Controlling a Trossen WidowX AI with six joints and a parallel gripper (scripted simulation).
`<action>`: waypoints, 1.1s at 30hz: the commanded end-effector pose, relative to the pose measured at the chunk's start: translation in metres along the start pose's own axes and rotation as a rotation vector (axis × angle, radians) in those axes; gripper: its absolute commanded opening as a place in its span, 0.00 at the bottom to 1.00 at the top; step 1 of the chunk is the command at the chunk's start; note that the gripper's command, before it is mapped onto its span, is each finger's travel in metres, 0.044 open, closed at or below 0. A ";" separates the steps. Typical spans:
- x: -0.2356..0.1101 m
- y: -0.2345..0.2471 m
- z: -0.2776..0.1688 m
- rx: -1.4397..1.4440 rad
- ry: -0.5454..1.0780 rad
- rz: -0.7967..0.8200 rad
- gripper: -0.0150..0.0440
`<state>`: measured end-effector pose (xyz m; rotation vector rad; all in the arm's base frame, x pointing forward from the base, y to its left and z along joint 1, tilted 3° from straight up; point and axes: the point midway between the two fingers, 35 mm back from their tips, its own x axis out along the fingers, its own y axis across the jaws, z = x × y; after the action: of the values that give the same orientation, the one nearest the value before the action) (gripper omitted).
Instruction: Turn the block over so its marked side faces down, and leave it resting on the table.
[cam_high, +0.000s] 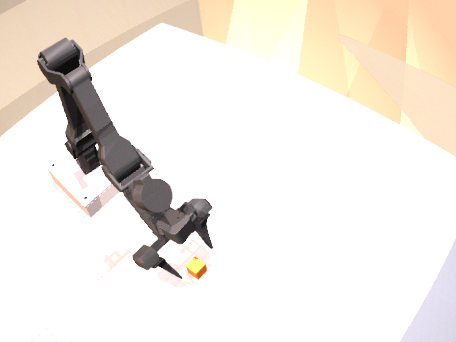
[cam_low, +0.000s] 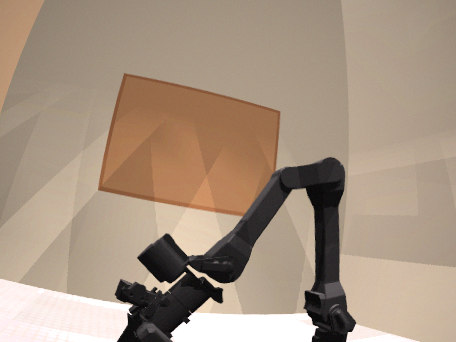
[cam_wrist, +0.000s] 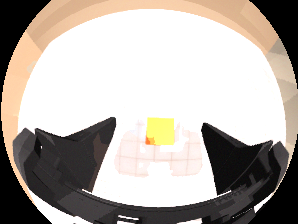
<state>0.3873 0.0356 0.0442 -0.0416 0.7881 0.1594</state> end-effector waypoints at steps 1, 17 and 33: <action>-0.049 0.001 0.010 -0.018 0.159 -0.013 1.00; -0.041 0.000 0.026 -0.014 0.300 -0.014 1.00; -0.039 0.000 0.054 -0.014 0.694 -0.018 1.00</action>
<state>0.3979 0.0363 0.1119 -0.1038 1.3778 0.1394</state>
